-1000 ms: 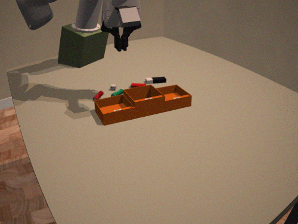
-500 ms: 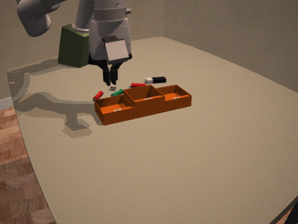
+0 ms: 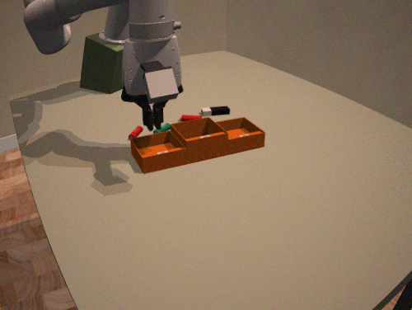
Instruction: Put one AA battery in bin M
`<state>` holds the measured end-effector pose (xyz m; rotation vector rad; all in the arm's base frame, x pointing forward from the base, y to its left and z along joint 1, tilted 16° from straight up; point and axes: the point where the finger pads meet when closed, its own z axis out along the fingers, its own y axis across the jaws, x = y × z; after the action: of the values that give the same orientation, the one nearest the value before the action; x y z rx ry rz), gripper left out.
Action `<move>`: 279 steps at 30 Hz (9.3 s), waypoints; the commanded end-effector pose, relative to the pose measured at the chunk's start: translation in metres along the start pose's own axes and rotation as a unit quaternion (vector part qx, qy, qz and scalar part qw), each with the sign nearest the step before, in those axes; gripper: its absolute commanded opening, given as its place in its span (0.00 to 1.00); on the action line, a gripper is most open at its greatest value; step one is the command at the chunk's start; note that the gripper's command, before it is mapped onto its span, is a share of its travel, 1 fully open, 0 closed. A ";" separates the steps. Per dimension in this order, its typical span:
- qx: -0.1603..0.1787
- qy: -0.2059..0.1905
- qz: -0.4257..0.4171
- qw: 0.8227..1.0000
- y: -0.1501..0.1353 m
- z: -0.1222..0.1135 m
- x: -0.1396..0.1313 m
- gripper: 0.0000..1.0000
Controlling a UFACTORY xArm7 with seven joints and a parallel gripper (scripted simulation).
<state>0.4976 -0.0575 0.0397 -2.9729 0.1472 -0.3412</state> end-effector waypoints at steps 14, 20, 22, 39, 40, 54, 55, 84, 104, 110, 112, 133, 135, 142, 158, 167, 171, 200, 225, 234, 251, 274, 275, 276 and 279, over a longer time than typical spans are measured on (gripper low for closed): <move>0.000 0.002 0.000 1.000 0.000 0.041 0.001 0.07; 0.000 0.002 0.000 1.000 0.000 0.050 0.001 0.07; 0.000 0.002 0.000 1.000 0.000 0.050 0.001 0.07; 0.000 0.002 0.000 1.000 0.000 0.050 0.001 0.07; 0.000 0.002 0.000 1.000 0.000 0.050 0.001 0.07; 0.000 0.002 0.000 1.000 0.000 0.050 0.001 0.07; 0.000 0.002 0.000 1.000 0.000 0.050 0.001 0.07; 0.000 0.002 0.000 1.000 0.000 0.032 0.001 0.07; 0.000 0.002 0.000 1.000 0.000 -0.010 0.001 0.07; 0.000 0.002 0.000 1.000 0.000 -0.010 0.001 0.07; 0.000 0.002 0.000 1.000 -0.010 -0.010 0.000 0.07; 0.001 0.002 0.000 1.000 -0.085 -0.010 -0.013 0.07; 0.001 0.002 0.000 1.000 -0.085 -0.010 -0.013 0.07; 0.001 0.002 0.000 1.000 -0.085 0.004 -0.013 0.07; 0.001 0.002 0.000 1.000 -0.085 0.041 -0.013 0.07; 0.001 0.002 0.000 1.000 -0.085 0.050 -0.013 0.07; 0.001 0.002 0.000 1.000 -0.085 0.050 -0.013 0.07; 0.001 0.002 0.000 1.000 -0.085 0.050 -0.013 0.07; 0.001 0.002 0.000 1.000 -0.085 0.034 -0.013 0.07; 0.001 0.002 0.000 1.000 -0.085 0.022 -0.013 0.07; 0.001 0.002 0.000 1.000 -0.085 -0.010 -0.013 0.07; 0.001 0.002 0.000 1.000 -0.168 -0.010 -0.011 0.07; 0.001 0.002 0.000 1.000 -0.168 -0.010 -0.011 0.07; 0.001 0.002 0.000 1.000 -0.168 -0.010 -0.011 0.07; 0.001 0.002 0.000 1.000 -0.168 -0.007 -0.011 0.07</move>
<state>0.4975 0.1066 0.0710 -2.9708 0.1470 -0.3428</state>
